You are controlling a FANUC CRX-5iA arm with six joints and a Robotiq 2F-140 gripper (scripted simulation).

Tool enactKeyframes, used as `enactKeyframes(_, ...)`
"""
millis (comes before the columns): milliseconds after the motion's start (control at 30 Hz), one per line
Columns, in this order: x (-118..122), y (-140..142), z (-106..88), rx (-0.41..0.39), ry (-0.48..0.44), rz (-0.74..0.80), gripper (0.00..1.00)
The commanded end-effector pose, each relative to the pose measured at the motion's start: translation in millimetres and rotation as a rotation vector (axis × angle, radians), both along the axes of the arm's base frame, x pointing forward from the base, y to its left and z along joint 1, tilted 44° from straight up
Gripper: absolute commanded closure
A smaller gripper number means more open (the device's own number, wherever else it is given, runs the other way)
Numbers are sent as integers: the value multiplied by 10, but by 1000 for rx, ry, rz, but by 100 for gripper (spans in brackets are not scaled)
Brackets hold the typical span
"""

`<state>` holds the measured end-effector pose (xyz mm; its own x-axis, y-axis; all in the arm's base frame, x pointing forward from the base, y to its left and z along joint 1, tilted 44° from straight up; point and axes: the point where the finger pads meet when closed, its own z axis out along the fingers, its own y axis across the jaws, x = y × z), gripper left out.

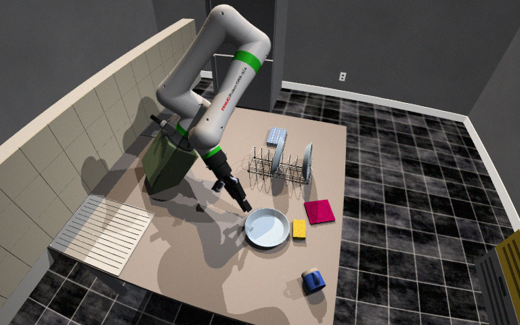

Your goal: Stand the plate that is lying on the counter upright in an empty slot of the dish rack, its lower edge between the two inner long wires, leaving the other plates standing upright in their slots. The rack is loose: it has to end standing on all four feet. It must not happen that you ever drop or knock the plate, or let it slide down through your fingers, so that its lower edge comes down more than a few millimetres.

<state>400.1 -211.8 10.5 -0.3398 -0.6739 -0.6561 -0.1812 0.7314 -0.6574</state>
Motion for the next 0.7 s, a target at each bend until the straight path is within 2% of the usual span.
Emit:
enactKeyframes(0, -1, -6, 2, -1, 0, 0, 76)
enactKeyframes(667, 16, -8, -5, -1, 0, 0, 76)
